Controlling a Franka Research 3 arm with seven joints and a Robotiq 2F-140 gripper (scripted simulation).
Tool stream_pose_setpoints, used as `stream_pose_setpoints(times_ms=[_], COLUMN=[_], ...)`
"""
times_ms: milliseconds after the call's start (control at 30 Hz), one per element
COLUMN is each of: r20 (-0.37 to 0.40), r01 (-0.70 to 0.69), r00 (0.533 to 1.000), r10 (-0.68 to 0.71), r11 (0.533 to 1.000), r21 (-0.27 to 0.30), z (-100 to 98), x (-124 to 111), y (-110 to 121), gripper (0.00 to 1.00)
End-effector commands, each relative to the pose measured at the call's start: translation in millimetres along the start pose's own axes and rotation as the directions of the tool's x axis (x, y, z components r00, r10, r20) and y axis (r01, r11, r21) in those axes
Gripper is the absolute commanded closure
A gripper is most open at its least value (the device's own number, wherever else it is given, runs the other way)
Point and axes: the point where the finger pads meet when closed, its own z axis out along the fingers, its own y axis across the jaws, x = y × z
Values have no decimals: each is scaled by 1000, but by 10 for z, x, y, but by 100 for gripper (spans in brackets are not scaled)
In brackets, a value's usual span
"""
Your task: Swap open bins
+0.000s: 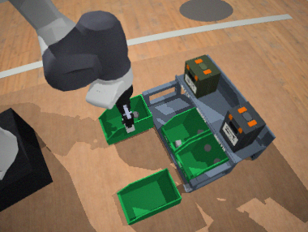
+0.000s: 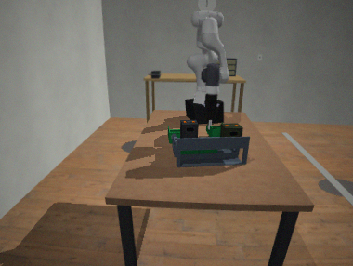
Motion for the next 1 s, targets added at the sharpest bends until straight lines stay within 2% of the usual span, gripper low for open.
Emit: stream_pose_setpoints(times_ms=[0, 967], r20=[-14, -14], r01=[3, 3], r00=[1000, 1000], r10=[-3, -3], r11=[1000, 1000], r21=[-3, -3], z=[16, 18], x=[-27, -13], y=[-5, -4], gripper=[100, 100])
